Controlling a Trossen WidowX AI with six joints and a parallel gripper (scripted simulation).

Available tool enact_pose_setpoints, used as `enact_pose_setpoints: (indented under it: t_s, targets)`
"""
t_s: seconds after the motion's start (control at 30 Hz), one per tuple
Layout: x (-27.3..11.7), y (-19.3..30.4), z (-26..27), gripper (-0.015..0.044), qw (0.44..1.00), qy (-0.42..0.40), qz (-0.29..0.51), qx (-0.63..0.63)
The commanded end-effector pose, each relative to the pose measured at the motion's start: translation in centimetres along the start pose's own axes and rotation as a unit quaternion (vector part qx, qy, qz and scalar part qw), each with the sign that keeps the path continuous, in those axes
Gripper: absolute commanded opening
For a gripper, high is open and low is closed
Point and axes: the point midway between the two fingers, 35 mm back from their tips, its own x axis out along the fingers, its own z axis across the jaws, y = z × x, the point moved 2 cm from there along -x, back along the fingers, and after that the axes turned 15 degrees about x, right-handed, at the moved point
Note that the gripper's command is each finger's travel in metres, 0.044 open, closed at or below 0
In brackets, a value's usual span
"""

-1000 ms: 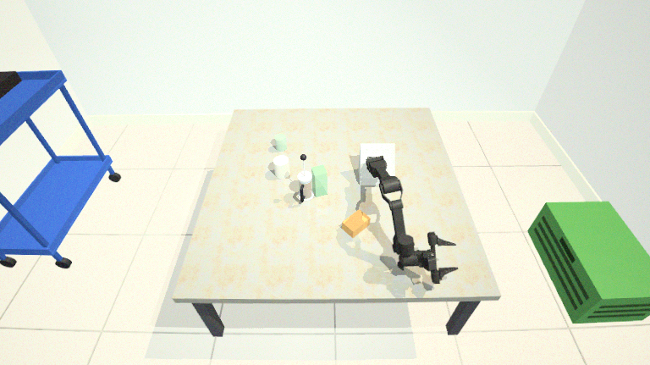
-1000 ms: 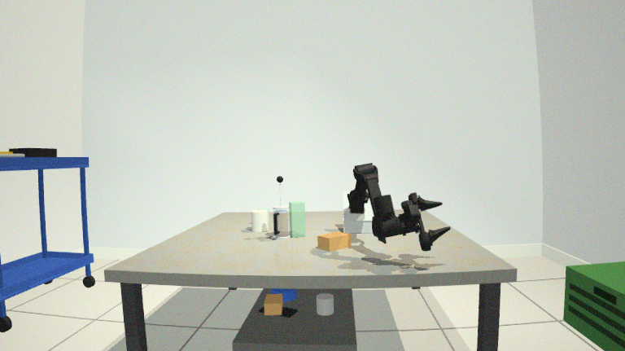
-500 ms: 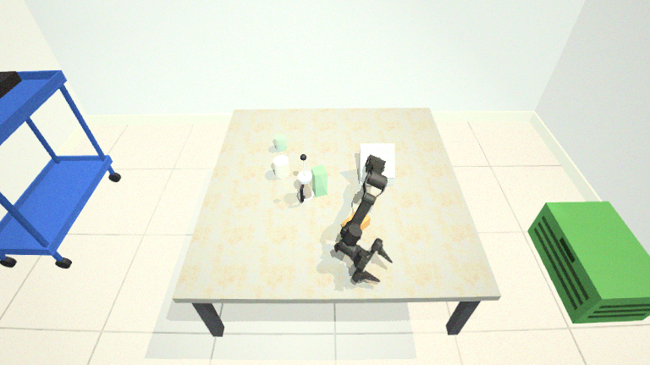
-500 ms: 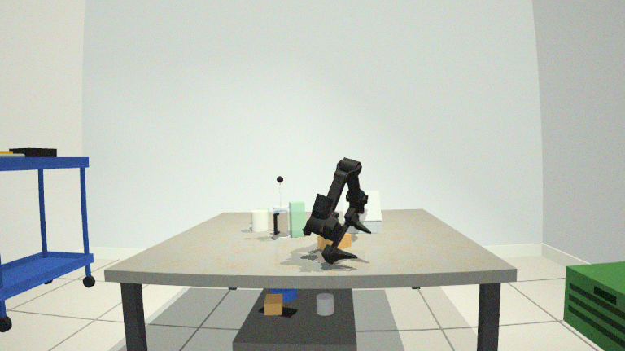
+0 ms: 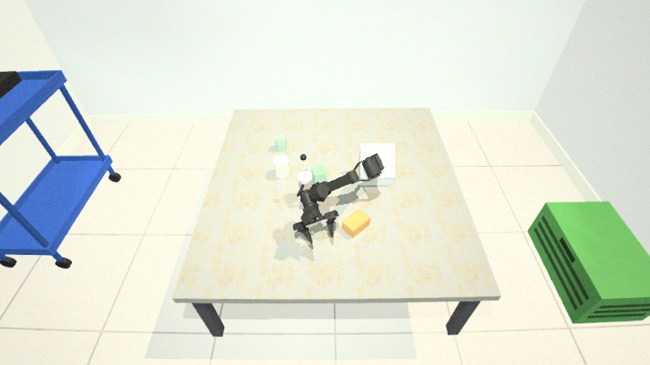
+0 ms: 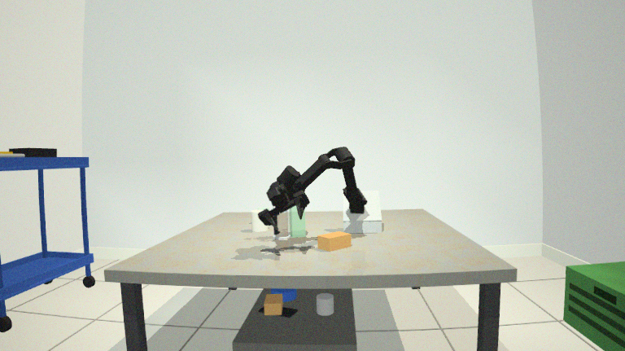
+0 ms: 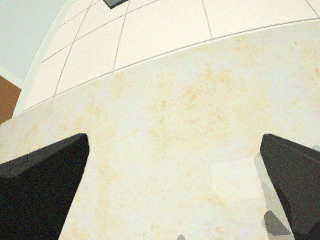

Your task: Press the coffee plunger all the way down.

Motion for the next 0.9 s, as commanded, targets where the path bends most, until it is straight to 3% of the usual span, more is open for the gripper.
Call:
enact_pose_setpoints:
  t_s: [0.0,0.23,0.53,0.73,0.87]
  targets:
    - [-6.8,0.0,-1.8,0.044,0.996,0.083,-0.041,0.007]
    - [-18.5,1.3,-2.4,0.044,0.967,0.22,-0.124,0.032]
    - [-31.2,5.5,1.4,0.044,0.897,0.373,-0.231,0.051]
    - [-36.8,9.7,5.6,0.044,0.838,0.455,-0.293,0.063]
    - [-38.0,11.4,7.1,0.044,0.818,0.476,-0.312,0.075]
